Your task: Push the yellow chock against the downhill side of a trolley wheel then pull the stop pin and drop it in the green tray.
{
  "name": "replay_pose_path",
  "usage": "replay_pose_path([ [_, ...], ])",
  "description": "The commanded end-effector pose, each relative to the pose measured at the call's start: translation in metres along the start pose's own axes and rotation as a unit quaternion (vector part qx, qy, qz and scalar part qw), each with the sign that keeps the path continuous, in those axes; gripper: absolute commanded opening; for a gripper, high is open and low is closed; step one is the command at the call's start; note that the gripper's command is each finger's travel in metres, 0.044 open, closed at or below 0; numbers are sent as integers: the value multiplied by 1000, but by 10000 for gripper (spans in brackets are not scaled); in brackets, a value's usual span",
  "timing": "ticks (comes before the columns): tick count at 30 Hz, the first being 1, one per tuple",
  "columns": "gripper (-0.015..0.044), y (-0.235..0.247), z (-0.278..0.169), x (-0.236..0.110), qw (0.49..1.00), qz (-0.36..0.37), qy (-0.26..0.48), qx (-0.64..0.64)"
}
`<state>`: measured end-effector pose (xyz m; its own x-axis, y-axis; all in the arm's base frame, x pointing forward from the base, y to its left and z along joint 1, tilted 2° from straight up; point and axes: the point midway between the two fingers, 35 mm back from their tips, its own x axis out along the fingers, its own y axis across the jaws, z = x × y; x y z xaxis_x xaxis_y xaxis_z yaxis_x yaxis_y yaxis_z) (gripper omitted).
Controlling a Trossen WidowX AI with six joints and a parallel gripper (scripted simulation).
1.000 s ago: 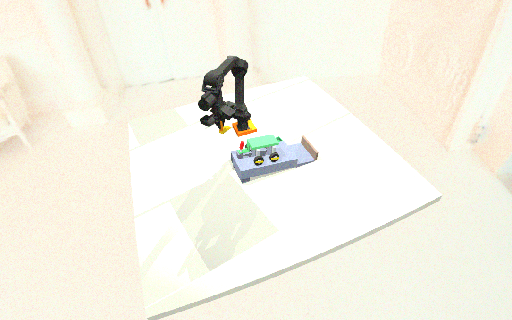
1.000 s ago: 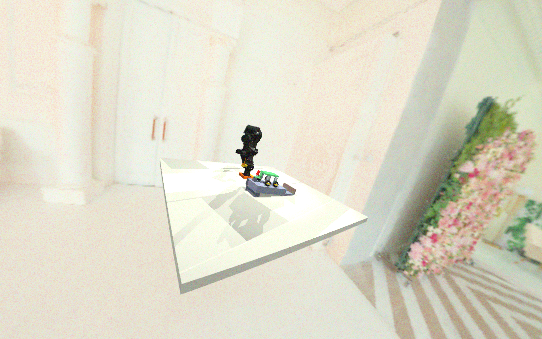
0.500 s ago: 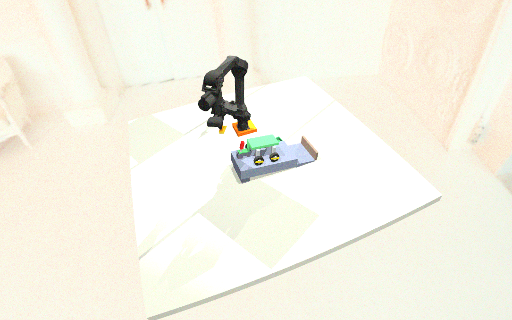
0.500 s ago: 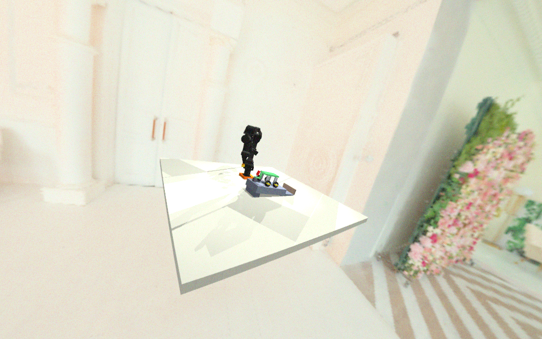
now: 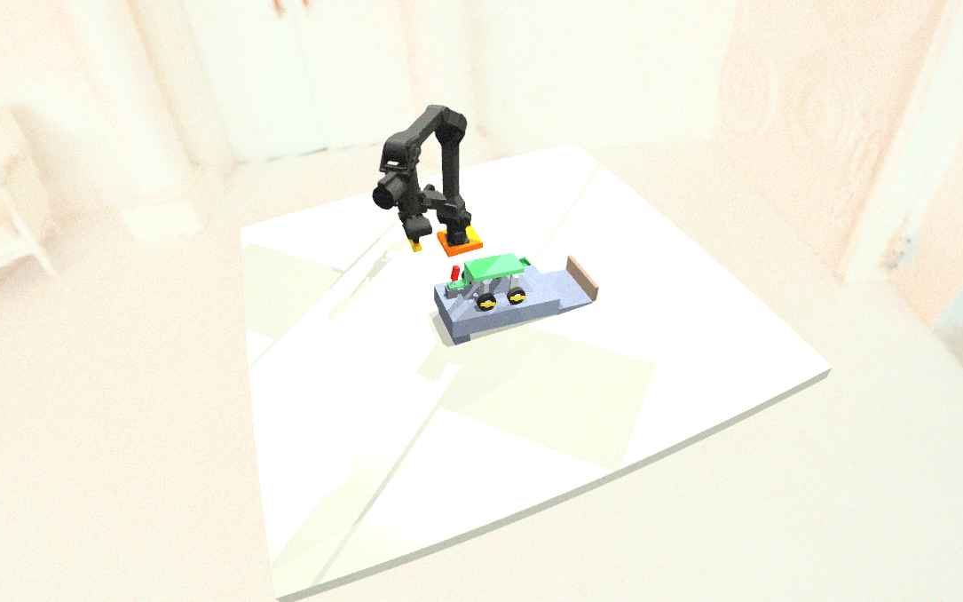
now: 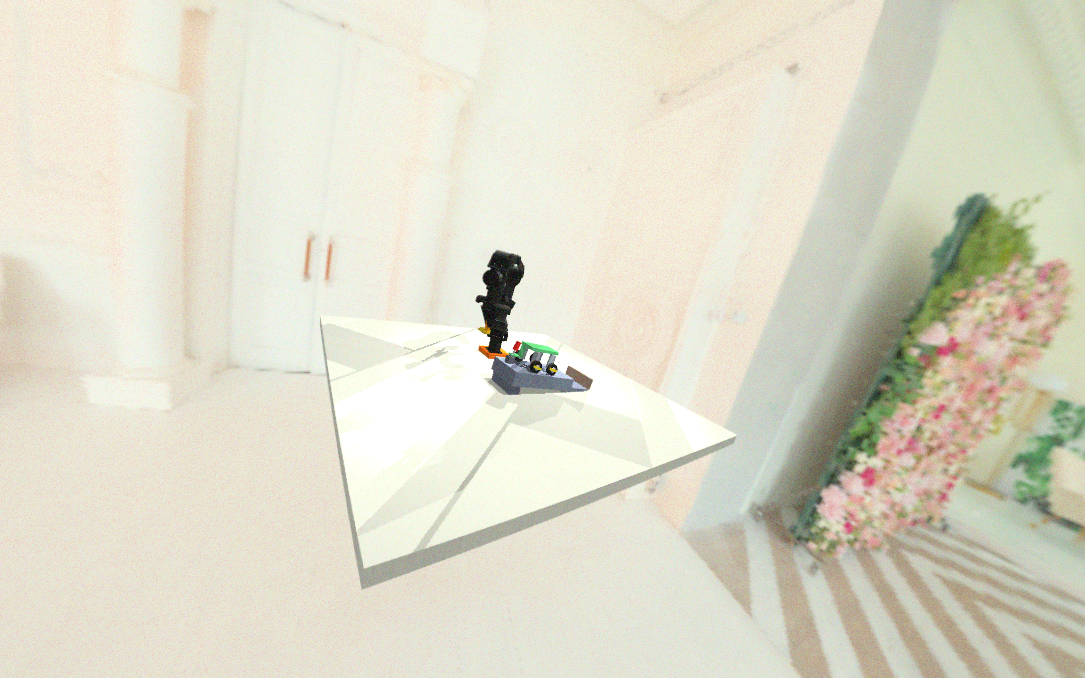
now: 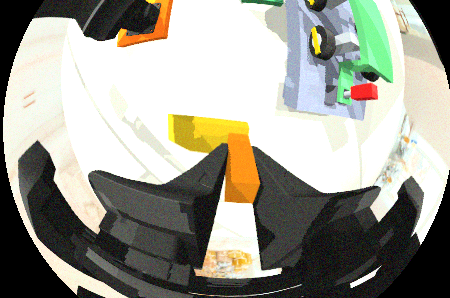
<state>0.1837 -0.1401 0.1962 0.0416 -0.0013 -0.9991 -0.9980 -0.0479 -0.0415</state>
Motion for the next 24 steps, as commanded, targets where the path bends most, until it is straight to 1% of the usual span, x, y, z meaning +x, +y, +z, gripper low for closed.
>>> replay_pose_path([
  [1, 0, 0, 1, 0, 1000, -1, -2, -23],
  [7, 0, -1, 6, 0, 1000, -1, -2, -23],
  [24, 0, -16, 64, 3, 1000, -2, -5, -23],
])
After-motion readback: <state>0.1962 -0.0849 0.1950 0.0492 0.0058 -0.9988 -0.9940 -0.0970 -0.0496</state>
